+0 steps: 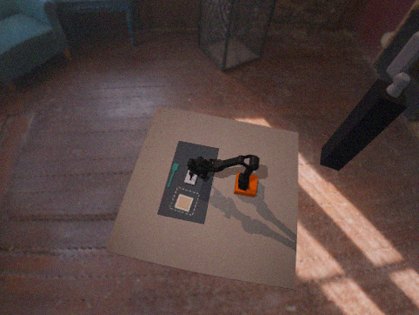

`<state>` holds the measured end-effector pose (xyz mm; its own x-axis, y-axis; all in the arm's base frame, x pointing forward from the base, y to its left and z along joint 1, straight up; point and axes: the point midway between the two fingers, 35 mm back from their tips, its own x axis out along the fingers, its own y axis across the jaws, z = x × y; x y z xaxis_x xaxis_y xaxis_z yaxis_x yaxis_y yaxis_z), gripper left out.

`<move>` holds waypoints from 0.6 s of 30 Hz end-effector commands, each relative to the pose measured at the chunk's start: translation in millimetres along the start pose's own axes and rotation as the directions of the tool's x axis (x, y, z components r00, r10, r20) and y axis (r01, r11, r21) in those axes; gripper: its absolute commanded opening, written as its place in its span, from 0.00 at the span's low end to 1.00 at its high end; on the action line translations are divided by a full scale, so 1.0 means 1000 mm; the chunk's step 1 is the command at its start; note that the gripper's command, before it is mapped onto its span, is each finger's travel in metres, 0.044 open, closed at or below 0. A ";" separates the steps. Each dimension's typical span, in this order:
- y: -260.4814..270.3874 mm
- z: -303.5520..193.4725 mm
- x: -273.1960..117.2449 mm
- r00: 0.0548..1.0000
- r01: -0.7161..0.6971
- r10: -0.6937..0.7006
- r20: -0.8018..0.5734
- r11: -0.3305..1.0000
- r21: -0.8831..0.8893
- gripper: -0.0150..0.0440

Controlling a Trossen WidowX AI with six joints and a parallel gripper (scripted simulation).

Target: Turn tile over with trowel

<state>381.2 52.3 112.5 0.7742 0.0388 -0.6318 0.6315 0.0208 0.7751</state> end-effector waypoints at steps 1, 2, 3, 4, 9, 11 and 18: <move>0.005 0.000 -0.001 1.000 -0.013 0.013 -0.002 1.000 -0.004 0.25; 0.005 0.000 -0.001 1.000 -0.013 0.013 -0.002 1.000 -0.004 0.25; 0.005 0.000 -0.001 1.000 -0.013 0.013 -0.002 1.000 -0.004 0.25; 0.005 0.000 -0.001 1.000 -0.013 0.013 -0.002 1.000 -0.004 0.25; 0.005 0.000 -0.001 1.000 -0.013 0.013 -0.002 1.000 -0.004 0.25; 0.005 0.000 -0.001 1.000 -0.013 0.013 -0.002 1.000 -0.004 0.25; 0.001 0.000 0.000 1.000 -0.003 0.003 -0.001 1.000 -0.001 0.25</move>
<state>381.2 52.4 112.7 0.7742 0.0392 -0.6317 0.6314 0.0212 0.7752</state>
